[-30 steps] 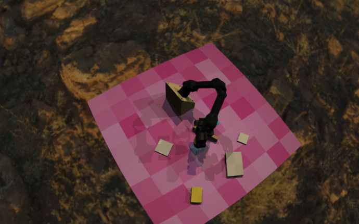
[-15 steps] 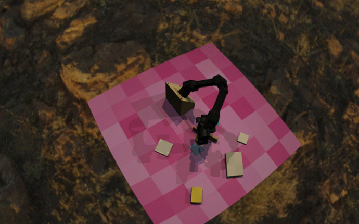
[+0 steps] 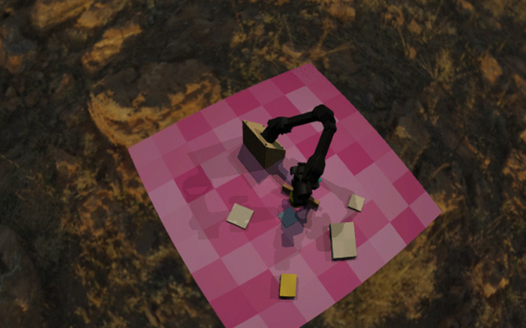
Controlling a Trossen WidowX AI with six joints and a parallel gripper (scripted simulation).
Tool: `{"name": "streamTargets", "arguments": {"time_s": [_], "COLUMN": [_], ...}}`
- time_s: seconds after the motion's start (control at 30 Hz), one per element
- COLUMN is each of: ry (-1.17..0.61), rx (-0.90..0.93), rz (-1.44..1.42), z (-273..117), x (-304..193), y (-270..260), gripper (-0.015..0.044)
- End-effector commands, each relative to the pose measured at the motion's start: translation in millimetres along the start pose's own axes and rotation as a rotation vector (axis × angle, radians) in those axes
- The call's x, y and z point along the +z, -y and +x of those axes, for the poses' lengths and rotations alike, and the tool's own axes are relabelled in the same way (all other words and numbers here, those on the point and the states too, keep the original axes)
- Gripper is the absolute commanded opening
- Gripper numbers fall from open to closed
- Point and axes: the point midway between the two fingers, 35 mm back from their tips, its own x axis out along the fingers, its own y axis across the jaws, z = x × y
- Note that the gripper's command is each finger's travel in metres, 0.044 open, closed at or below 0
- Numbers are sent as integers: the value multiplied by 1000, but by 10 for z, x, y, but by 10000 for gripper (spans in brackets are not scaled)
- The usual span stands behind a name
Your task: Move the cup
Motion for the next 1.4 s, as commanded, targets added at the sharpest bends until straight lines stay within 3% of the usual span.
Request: {"name": "streamTargets", "arguments": {"time_s": [0.0,1.37], "ry": [5,6], "rx": [0,3], "rz": [5,7], "z": [1,-24], "x": [45,469], "y": [-62,-704], "gripper": [0,0]}}
